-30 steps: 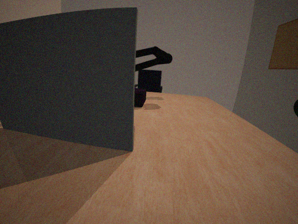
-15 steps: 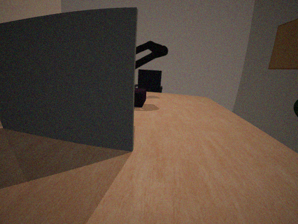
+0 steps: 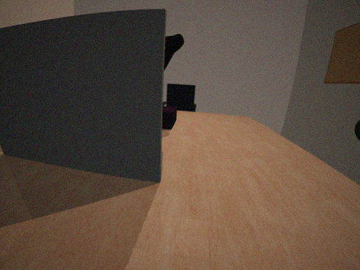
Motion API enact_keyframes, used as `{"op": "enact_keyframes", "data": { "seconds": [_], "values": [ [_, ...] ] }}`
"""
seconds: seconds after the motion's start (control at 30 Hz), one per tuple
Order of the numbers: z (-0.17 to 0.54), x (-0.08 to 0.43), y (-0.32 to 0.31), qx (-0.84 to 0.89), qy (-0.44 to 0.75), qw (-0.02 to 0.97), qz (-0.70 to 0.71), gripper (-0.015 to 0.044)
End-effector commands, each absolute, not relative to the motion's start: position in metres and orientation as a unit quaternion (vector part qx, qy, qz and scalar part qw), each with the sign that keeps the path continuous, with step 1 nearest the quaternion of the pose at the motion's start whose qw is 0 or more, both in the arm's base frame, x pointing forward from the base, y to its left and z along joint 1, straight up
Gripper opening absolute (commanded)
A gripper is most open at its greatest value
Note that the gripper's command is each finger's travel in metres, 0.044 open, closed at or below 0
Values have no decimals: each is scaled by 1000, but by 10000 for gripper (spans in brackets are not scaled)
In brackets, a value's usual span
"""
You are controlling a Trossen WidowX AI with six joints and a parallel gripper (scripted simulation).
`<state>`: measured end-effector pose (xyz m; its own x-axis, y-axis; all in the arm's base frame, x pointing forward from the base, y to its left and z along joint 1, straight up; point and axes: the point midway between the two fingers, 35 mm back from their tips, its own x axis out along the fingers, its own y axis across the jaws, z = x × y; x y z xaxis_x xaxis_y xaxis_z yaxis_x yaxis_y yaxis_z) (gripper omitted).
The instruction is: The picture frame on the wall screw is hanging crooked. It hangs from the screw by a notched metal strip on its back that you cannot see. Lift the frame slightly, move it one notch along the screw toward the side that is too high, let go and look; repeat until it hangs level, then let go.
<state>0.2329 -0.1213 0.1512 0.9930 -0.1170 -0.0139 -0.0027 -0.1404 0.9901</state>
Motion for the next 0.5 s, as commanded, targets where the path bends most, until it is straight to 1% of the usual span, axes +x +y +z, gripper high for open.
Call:
{"op": "enact_keyframes", "data": {
  "seconds": [0.0, 0.27, 0.47],
  "values": [
    [145, 234, -120, 755, -38, 652, -48, 260],
    [146, 238, -121, 755, -39, 653, -47, 260],
    [151, 271, -129, 755, -45, 653, -42, 260]
  ]
}}
